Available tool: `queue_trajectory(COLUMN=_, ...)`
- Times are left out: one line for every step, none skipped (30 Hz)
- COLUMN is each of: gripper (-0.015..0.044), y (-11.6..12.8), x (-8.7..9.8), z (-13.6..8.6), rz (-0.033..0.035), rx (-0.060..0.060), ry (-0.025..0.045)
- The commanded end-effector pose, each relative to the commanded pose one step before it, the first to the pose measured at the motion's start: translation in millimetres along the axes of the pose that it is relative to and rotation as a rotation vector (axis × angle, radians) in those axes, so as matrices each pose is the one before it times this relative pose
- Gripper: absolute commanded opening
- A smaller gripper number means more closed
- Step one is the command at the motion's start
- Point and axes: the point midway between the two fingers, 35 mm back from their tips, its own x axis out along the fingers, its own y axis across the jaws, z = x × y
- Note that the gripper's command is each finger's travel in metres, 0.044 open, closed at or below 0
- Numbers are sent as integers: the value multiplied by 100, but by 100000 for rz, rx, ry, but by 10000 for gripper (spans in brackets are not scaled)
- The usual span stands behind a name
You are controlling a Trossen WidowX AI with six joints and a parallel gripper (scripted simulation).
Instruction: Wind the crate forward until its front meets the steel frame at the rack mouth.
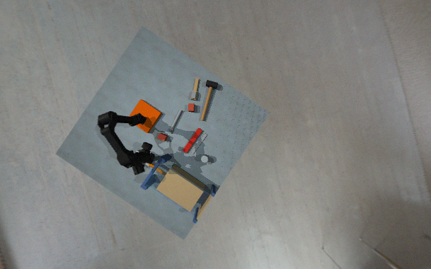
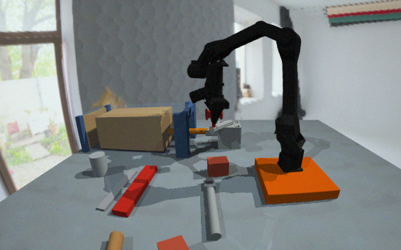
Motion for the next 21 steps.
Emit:
queue_trajectory(gripper=0, y=1361, x=149, z=-1537, rz=3228, rx=695, ry=3121)
queue_trajectory(gripper=0, y=101, x=1, z=-146, rz=7, rx=0, ry=11)
queue_trajectory(gripper=0, y=62, x=1, z=-89, rz=4, rx=0, ry=7)
queue_trajectory(gripper=0, y=96, x=1, z=-149, rz=7, rx=0, ry=11)
queue_trajectory(gripper=0, y=59, x=1, z=-91, rz=4, rx=0, ry=7)
queue_trajectory(gripper=0, y=92, x=1, z=-151, rz=6, rx=0, ry=12)
queue_trajectory(gripper=0, y=57, x=1, z=-93, rz=4, rx=0, ry=7)
queue_trajectory(gripper=0, y=88, x=1, z=-154, rz=6, rx=0, ry=12)
queue_trajectory(gripper=0, y=54, x=1, z=-94, rz=4, rx=0, ry=7)
queue_trajectory(gripper=0, y=83, x=1, z=-156, rz=6, rx=0, ry=12)
queue_trajectory(gripper=0, y=52, x=1, z=-96, rz=4, rx=0, ry=7)
queue_trajectory(gripper=0, y=79, x=1, z=-158, rz=5, rx=0, ry=12)
queue_trajectory(gripper=0, y=49, x=1, z=-98, rz=3, rx=0, ry=8)
queue_trajectory(gripper=0, y=74, x=1, z=-161, rz=5, rx=0, ry=12)
queue_trajectory(gripper=0, y=46, x=1, z=-99, rz=3, rx=0, ry=8)
queue_trajectory(gripper=0, y=69, x=1, z=-163, rz=5, rx=0, ry=13)
queue_trajectory(gripper=0, y=43, x=1, z=-101, rz=3, rx=0, ry=8)
queue_trajectory(gripper=0, y=64, x=1, z=-164, rz=4, rx=0, ry=13)
queue_trajectory(gripper=0, y=41, x=1, z=-102, rz=3, rx=0, ry=8)
queue_trajectory(gripper=0, y=60, x=1, z=-166, rz=4, rx=0, ry=13)
queue_trajectory(gripper=0, y=38, x=1, z=-103, rz=2, rx=0, ry=8)
